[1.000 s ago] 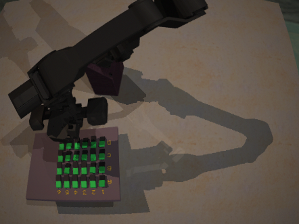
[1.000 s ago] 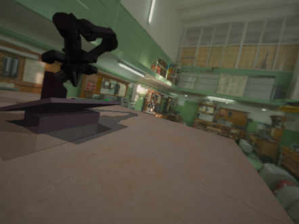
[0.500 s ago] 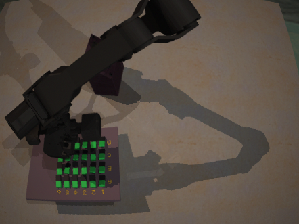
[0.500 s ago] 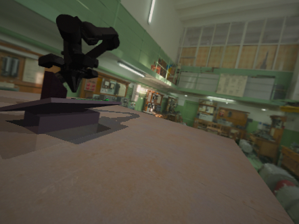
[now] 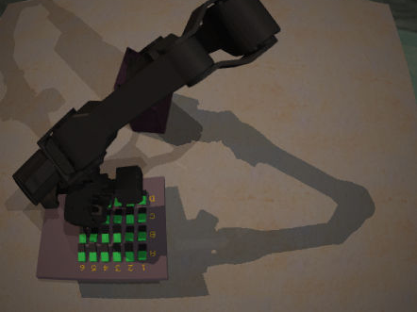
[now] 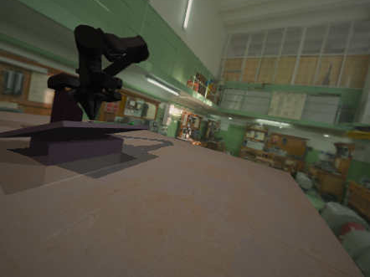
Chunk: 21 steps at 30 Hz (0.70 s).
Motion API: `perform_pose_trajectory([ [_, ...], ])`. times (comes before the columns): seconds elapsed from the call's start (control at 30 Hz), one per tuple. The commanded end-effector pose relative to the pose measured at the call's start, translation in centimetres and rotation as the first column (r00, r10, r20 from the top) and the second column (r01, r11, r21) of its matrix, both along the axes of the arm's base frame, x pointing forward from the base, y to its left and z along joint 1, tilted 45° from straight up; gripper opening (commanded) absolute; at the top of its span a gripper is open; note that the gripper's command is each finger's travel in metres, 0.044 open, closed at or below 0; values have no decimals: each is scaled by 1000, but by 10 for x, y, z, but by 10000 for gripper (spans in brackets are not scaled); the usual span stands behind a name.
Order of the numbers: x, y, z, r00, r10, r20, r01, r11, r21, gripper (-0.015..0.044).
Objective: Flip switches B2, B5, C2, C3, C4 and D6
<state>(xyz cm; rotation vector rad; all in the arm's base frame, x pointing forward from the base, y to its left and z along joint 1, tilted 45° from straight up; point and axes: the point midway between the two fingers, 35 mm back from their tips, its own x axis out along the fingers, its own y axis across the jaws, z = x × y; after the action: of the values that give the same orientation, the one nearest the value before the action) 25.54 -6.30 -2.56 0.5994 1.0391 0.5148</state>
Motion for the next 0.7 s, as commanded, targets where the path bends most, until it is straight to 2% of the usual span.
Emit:
perform_pose_trajectory([
  [0.0, 1, 6, -5, 1000, -3, -8, 3, 1000, 11, 0],
  [0.67, 3, 9, -8, 1000, -3, -8, 3, 1000, 11, 0],
])
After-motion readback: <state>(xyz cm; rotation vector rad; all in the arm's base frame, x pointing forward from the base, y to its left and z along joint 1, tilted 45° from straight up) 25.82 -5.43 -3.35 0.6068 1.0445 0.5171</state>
